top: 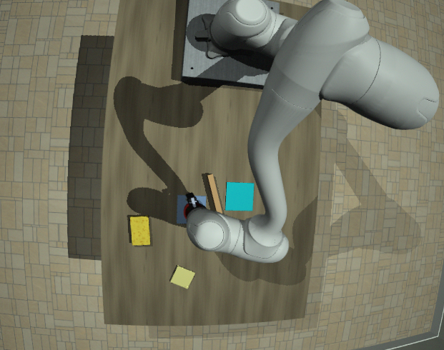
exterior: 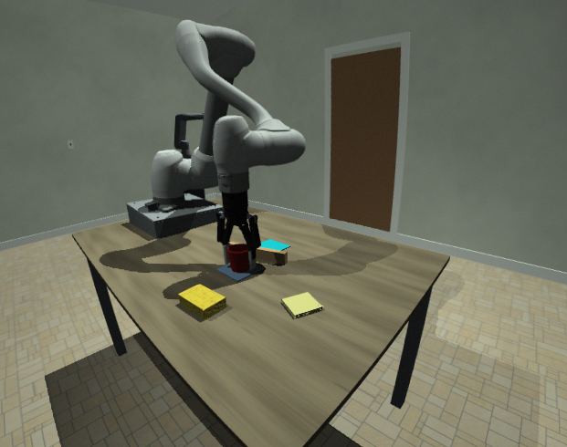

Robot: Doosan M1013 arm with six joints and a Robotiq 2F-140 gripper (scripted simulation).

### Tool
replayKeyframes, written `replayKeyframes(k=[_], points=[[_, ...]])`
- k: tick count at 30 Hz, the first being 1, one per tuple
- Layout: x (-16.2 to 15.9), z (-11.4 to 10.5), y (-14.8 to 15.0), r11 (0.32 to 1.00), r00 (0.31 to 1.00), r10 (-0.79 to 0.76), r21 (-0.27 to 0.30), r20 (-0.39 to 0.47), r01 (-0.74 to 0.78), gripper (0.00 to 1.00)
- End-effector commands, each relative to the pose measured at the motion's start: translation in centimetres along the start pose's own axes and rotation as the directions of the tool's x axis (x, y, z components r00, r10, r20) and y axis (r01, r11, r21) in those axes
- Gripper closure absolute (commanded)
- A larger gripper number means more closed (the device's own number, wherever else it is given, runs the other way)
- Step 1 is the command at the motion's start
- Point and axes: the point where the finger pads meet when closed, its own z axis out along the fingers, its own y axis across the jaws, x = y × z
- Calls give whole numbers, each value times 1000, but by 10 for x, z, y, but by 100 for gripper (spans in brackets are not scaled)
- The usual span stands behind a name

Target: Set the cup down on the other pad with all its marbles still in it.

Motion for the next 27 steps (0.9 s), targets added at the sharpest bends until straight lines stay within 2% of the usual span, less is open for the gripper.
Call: replayKeyframes(k=[1, 27], points=[[0, 1, 0, 1000, 1000, 0, 0, 0, 0, 41], [0, 1, 0, 1000, 1000, 0, 0, 0, 0, 43]])
